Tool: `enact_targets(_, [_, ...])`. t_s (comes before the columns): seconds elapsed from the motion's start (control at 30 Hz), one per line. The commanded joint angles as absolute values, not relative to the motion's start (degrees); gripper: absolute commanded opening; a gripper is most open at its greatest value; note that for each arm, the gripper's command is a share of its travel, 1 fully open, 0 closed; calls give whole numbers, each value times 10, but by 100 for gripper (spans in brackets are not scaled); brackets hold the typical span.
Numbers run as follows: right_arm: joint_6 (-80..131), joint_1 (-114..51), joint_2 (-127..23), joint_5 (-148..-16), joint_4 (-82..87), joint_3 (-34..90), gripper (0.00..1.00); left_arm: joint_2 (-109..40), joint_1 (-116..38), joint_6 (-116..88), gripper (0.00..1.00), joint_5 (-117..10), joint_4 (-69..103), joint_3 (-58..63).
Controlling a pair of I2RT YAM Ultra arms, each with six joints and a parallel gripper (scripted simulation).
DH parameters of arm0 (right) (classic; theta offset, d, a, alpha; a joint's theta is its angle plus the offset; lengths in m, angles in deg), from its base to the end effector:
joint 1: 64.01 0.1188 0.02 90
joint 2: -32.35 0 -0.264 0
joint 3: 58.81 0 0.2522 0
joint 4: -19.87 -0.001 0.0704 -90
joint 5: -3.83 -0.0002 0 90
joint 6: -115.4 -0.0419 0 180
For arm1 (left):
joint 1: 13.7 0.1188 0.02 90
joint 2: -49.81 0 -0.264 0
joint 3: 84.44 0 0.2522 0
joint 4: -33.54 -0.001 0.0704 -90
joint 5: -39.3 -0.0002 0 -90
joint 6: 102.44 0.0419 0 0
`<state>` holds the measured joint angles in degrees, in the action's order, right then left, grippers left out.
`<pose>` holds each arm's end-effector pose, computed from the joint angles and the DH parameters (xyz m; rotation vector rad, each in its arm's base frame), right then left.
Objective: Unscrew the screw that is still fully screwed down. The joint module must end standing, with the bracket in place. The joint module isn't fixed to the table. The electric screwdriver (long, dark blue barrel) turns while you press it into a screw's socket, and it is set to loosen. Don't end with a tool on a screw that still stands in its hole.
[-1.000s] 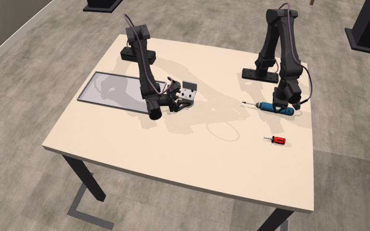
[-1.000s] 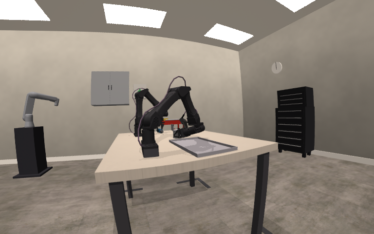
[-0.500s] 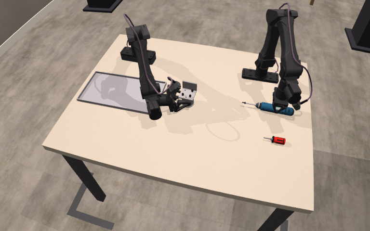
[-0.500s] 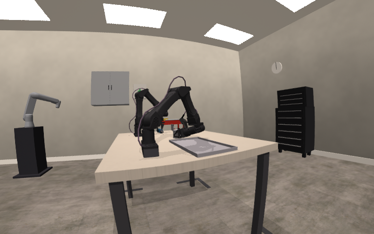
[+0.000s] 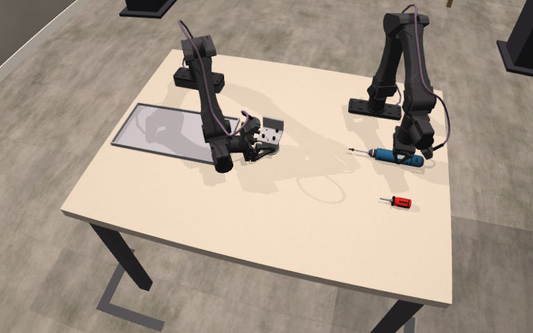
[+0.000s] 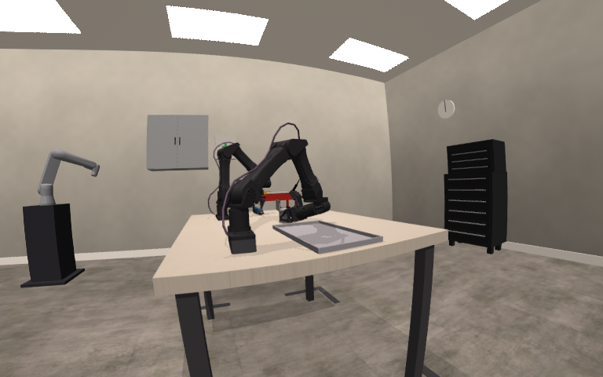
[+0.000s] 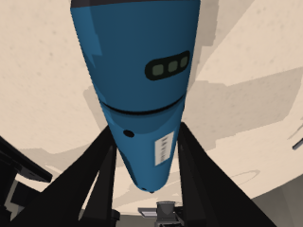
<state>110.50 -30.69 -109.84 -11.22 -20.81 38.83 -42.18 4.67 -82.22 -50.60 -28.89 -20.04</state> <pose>0.3239 0.2625 0.0227 -1.8470 1.0222 1.4168 0.2392 0.0806 0.1535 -2.1850 2.2567 0.0027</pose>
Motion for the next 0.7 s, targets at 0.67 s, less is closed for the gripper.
enact_targets(0.67, [1110,-302,-1098,-95,-216,404,59,-420,47,-817,57,-507,-276,-199])
